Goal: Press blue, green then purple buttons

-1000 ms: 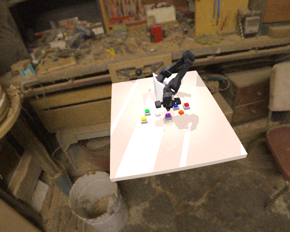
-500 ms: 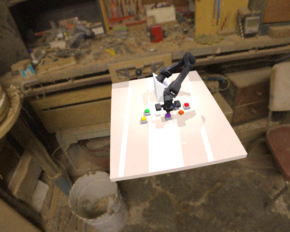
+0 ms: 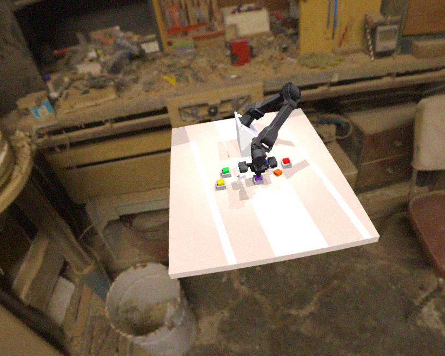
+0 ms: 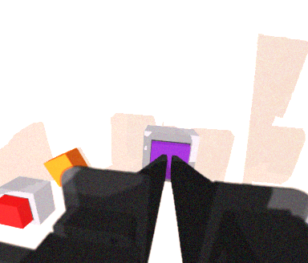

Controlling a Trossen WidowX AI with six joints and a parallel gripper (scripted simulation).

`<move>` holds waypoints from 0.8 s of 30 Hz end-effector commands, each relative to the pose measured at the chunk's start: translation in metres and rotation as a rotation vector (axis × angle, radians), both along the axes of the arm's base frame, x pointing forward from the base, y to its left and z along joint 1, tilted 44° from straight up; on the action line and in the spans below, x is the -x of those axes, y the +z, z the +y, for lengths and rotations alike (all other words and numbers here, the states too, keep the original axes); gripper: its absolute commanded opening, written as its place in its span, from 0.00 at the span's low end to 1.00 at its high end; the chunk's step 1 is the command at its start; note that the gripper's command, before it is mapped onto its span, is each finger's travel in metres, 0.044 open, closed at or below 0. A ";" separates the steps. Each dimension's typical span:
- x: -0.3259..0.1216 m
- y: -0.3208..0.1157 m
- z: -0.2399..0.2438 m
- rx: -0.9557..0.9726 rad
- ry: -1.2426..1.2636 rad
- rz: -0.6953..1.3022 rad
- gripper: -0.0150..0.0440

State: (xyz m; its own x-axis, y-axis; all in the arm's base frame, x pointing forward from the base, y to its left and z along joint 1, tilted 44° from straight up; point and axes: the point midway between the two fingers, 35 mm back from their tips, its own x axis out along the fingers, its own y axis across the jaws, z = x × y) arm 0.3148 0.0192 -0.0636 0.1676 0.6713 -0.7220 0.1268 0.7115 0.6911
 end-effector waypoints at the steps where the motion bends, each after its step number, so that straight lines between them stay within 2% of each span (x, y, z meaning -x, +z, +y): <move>1: 0.002 -0.002 0.001 -0.006 -0.002 0.009 0.29; 12: 0.002 -0.002 0.001 -0.006 -0.002 0.009 0.29; 16: 0.006 0.021 -0.020 -0.003 -0.002 0.008 0.29; 20: 0.007 0.023 -0.022 -0.004 -0.002 0.009 0.29; 24: 0.003 0.055 -0.005 0.003 -0.002 0.011 0.47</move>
